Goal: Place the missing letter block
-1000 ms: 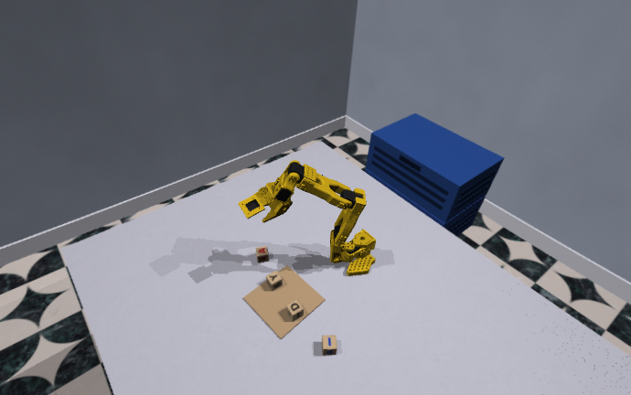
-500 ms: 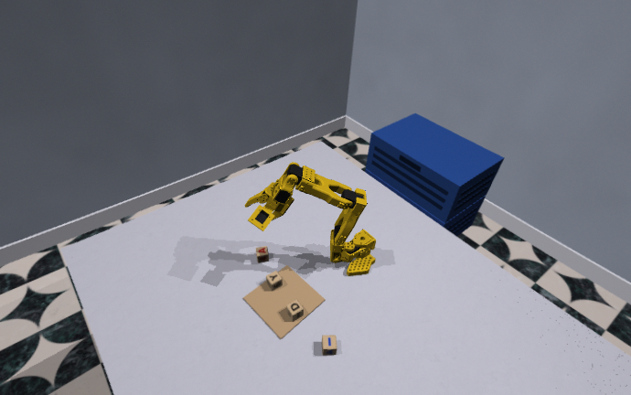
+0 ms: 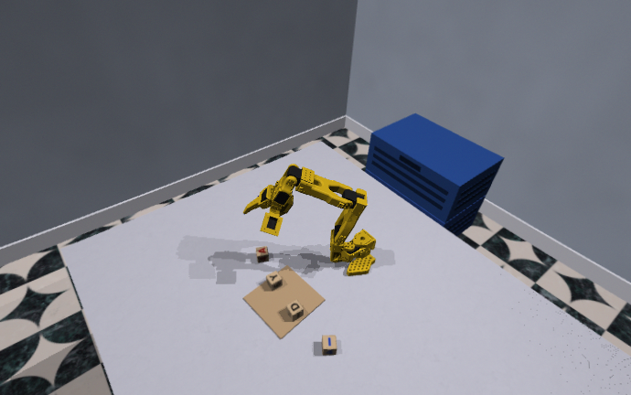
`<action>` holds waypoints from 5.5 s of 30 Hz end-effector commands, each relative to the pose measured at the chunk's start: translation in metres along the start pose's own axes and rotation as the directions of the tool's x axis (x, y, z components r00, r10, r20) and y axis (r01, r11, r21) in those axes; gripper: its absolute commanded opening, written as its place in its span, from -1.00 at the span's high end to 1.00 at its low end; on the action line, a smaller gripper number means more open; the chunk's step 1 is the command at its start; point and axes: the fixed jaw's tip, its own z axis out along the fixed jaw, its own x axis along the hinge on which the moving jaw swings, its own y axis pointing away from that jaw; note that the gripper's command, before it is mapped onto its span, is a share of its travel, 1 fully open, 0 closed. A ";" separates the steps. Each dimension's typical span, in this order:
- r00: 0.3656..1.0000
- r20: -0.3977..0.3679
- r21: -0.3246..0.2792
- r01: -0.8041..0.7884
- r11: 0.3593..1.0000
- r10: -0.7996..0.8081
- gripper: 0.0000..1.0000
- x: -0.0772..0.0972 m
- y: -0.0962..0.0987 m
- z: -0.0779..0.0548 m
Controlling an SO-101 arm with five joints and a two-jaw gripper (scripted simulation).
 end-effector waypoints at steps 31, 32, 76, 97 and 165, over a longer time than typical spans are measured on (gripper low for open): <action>0.973 -0.009 0.009 0.229 0.973 -0.229 0.30 0.005 -0.001 0.002; 0.973 -0.005 -0.005 0.229 0.973 -0.229 0.30 0.005 0.000 0.004; 0.971 0.137 -0.422 0.236 0.875 -0.195 0.30 0.001 0.045 0.073; 0.972 0.122 -0.379 0.234 0.895 -0.202 0.30 0.003 0.037 0.070; 0.972 0.122 -0.379 0.234 0.895 -0.202 0.44 0.000 0.049 0.108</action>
